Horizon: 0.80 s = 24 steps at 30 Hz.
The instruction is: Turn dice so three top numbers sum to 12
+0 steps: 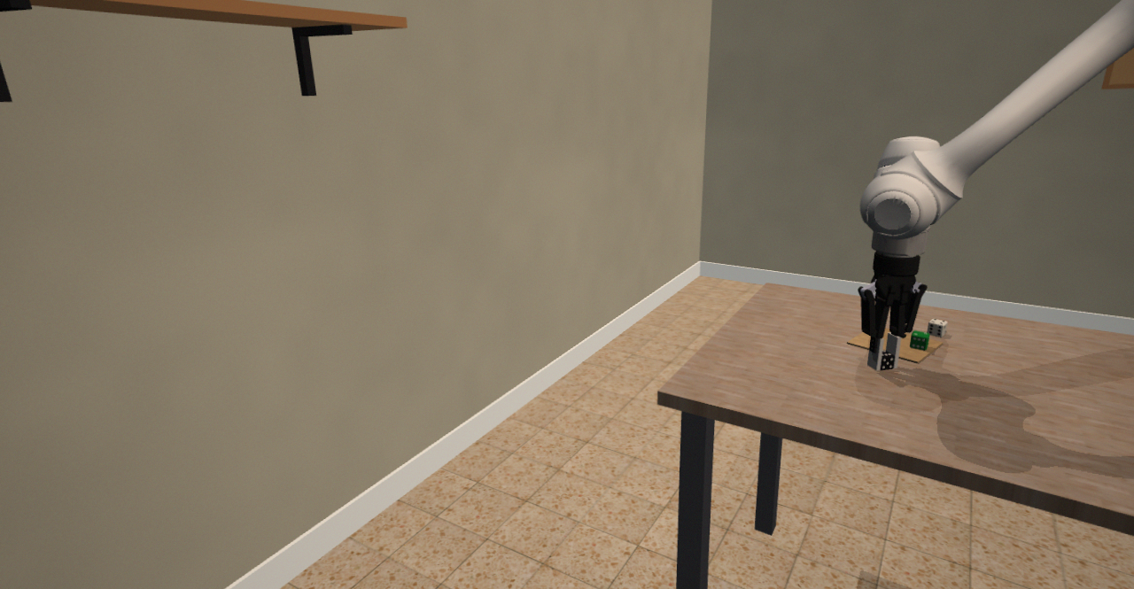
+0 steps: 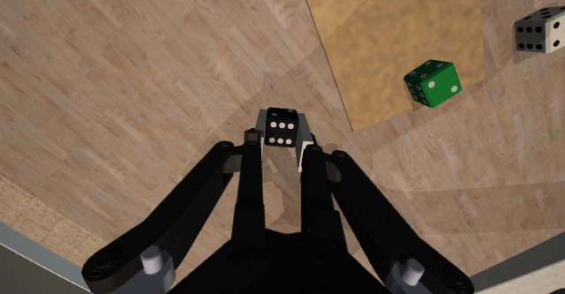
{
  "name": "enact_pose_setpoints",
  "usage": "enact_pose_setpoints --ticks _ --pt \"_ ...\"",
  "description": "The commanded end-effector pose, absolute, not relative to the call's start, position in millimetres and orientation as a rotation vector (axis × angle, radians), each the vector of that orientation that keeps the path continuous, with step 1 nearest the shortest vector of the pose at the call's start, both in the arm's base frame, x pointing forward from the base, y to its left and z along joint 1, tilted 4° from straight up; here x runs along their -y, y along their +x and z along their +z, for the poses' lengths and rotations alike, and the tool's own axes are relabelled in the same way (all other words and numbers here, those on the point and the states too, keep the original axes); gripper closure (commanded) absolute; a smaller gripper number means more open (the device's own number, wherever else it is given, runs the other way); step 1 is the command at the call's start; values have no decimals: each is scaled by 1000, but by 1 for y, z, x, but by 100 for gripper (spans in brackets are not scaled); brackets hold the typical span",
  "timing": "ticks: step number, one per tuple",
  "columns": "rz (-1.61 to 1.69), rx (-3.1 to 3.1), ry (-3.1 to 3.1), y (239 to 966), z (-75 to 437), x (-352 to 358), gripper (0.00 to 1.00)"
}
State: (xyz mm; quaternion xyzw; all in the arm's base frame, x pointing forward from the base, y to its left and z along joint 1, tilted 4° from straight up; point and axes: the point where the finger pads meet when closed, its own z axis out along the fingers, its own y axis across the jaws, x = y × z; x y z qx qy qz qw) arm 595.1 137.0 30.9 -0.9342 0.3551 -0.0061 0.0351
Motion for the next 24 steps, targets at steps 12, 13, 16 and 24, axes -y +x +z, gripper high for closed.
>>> enact_pose_setpoints --ticks 12,13,16,24 --pt "-19 -1091 -2871 595 31 -137 84" --pt "-19 -1091 -2871 595 31 -137 84" --pt "-19 -1091 -2871 595 31 -137 84" --pt "-19 -1091 -2871 595 45 -136 84"
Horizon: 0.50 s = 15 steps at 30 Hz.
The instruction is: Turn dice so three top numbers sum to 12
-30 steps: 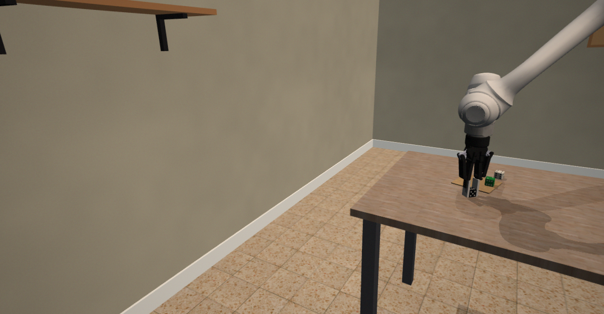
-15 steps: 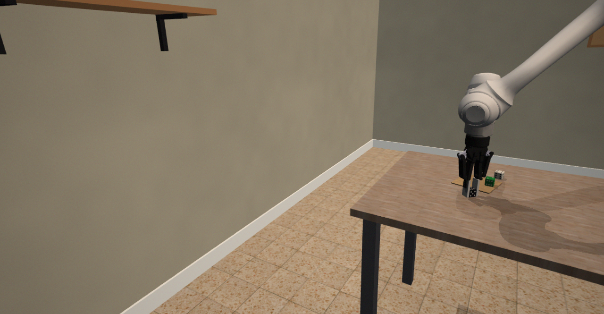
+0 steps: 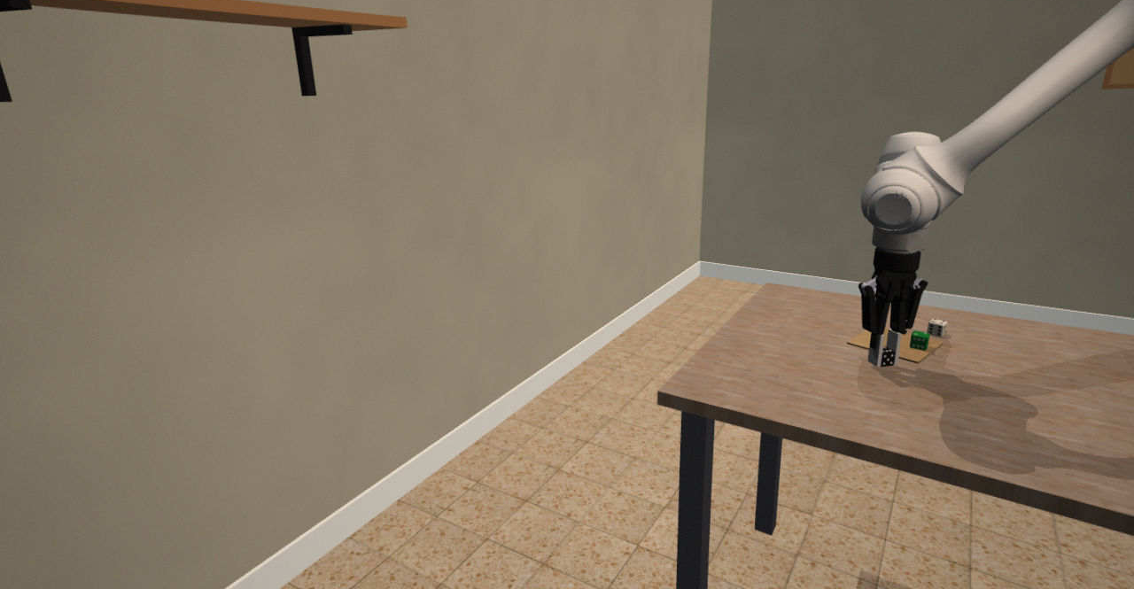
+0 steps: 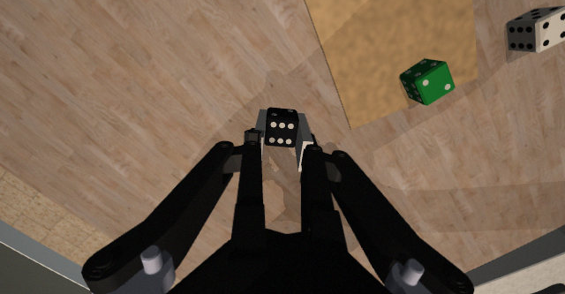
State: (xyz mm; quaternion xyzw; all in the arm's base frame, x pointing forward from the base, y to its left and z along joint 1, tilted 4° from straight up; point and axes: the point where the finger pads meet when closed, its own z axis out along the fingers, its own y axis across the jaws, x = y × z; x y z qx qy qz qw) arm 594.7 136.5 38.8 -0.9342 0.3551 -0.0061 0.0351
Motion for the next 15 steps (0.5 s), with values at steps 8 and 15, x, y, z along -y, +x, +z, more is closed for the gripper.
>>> enact_pose_setpoints --ticks 8,15 --pt "-19 -1091 -2871 593 86 -134 84" --pt "-19 -1091 -2871 592 127 -131 84"
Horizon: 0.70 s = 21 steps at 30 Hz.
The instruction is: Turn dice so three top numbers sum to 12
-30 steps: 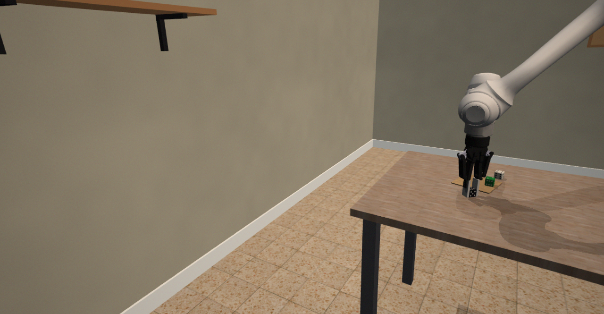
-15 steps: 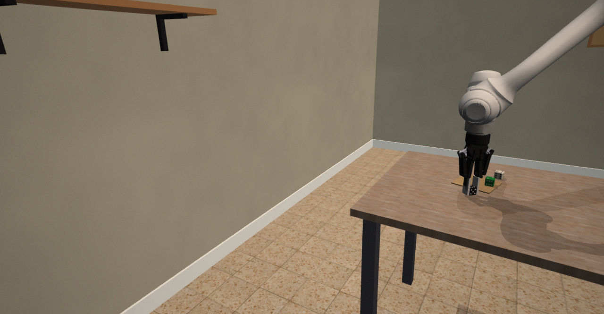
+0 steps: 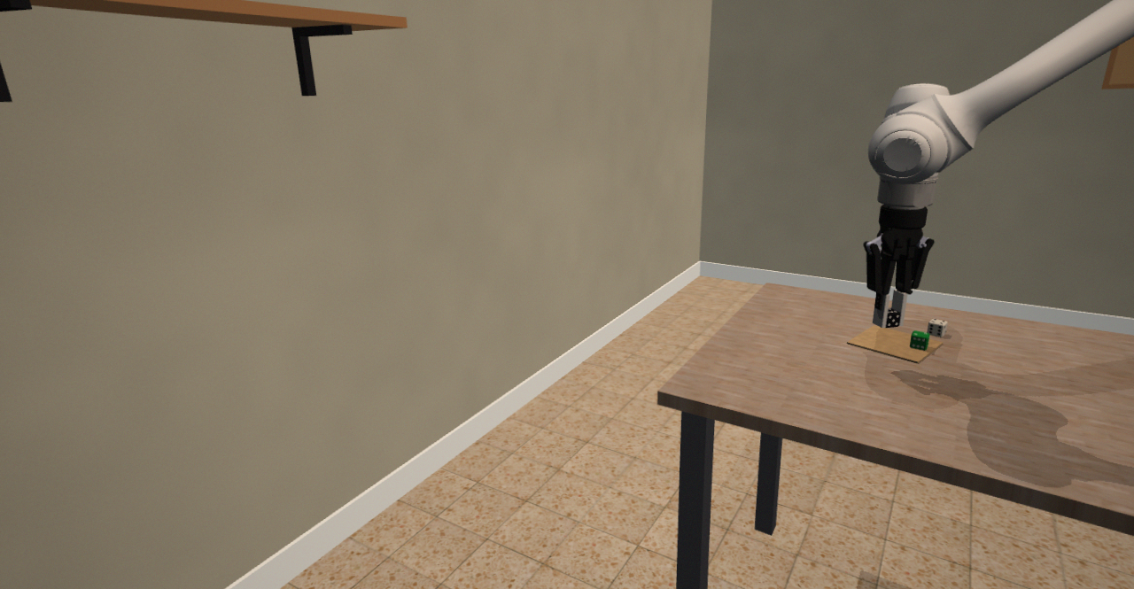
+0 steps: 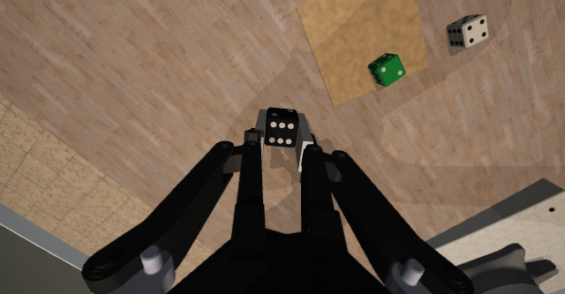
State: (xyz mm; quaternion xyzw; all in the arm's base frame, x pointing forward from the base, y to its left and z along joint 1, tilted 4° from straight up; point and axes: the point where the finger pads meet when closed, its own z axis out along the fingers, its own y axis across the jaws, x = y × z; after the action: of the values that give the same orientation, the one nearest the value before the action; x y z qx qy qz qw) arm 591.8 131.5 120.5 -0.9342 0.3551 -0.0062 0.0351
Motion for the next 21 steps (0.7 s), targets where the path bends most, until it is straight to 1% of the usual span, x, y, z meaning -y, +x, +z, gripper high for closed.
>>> enact_pose_setpoints --ticks 1,14,21 --pt "-19 -1091 -2871 591 129 -131 84" --pt "-19 -1079 -2875 592 131 -129 84" --pt "-34 -670 -3000 596 129 -76 84"
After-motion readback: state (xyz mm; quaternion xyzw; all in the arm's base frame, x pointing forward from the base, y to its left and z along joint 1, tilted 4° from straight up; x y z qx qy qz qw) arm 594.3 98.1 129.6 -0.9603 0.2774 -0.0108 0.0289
